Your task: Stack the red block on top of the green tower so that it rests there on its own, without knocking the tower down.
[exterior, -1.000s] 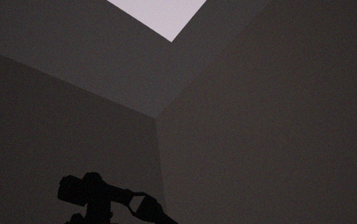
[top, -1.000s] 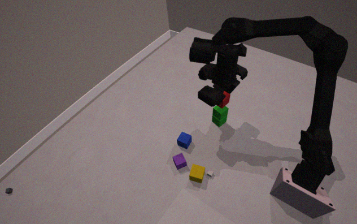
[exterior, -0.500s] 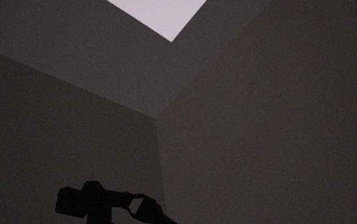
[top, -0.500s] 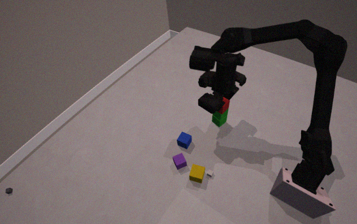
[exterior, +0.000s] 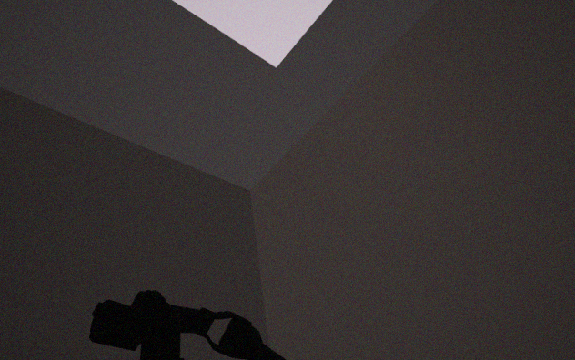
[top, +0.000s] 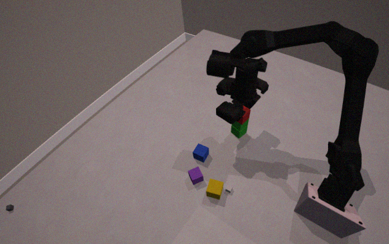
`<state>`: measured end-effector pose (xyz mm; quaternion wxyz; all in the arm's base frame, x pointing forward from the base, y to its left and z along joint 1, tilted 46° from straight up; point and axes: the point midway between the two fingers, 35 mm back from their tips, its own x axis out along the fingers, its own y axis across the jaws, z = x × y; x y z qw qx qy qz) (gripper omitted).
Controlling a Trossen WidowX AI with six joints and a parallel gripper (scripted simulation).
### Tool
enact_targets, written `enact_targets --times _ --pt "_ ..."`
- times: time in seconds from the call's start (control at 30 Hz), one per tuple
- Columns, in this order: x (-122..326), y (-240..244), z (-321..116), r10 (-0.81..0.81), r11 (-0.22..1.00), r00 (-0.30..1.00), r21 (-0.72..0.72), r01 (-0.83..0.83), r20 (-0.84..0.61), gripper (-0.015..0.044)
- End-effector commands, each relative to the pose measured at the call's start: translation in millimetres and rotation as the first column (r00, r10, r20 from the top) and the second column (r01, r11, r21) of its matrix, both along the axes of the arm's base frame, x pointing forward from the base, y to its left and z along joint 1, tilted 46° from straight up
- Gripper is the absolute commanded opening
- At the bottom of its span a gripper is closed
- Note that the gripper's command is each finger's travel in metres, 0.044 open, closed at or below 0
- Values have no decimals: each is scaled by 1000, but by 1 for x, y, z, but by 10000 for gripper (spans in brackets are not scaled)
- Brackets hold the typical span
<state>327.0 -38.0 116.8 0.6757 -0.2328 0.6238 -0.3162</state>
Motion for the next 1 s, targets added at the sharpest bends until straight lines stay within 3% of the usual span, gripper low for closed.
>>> enact_targets --times 0.0,0.43,0.97 --pt "0 0 0 -1 1000 1000 0 1 0 105" --pt "0 0 0 -1 1000 1000 0 1 0 440" --pt "0 0 0 -1 1000 1000 0 1 0 440"
